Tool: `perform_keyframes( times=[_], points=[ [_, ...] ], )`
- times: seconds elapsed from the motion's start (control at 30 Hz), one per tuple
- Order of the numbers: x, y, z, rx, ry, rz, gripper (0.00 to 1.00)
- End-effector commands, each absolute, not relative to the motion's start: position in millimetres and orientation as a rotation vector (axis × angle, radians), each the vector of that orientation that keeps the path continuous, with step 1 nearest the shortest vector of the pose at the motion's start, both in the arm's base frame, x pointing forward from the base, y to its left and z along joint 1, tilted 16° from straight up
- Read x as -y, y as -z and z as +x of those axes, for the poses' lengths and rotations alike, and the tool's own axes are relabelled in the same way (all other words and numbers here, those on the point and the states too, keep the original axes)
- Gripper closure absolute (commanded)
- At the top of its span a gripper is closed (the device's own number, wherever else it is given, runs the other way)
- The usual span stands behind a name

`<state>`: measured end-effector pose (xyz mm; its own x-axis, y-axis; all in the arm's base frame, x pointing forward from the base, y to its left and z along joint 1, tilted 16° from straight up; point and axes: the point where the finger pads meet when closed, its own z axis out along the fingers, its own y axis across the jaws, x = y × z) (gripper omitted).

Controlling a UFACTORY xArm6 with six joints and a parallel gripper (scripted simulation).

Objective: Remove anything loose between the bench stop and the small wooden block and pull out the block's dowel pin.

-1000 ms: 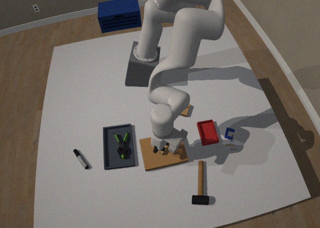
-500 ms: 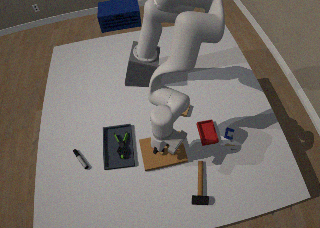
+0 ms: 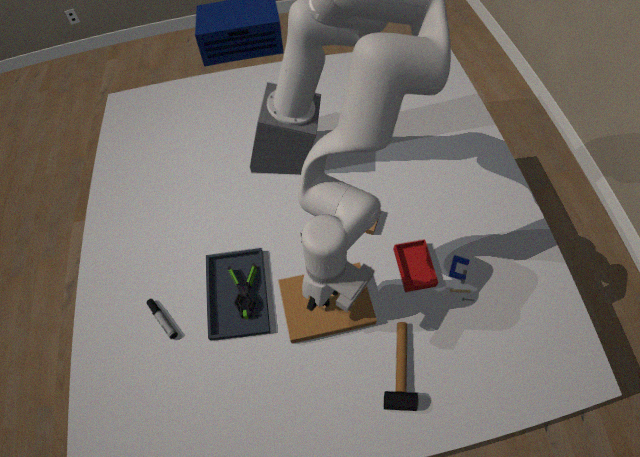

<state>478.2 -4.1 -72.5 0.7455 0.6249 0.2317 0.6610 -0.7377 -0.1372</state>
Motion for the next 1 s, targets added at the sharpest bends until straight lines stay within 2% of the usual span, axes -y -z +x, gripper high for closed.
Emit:
perform_keyframes(
  times=[0.0, 0.93, 0.97],
  points=[
    [3.4, 75.5, 480.6, 1.021, 0.258, -2.736, 0.72],
    [2.5, 79.0, 480.9, 1.021, 0.258, -2.736, 0.72],
    [2.5, 79.0, 480.9, 1.021, 0.258, -2.736, 0.79]
  ],
)
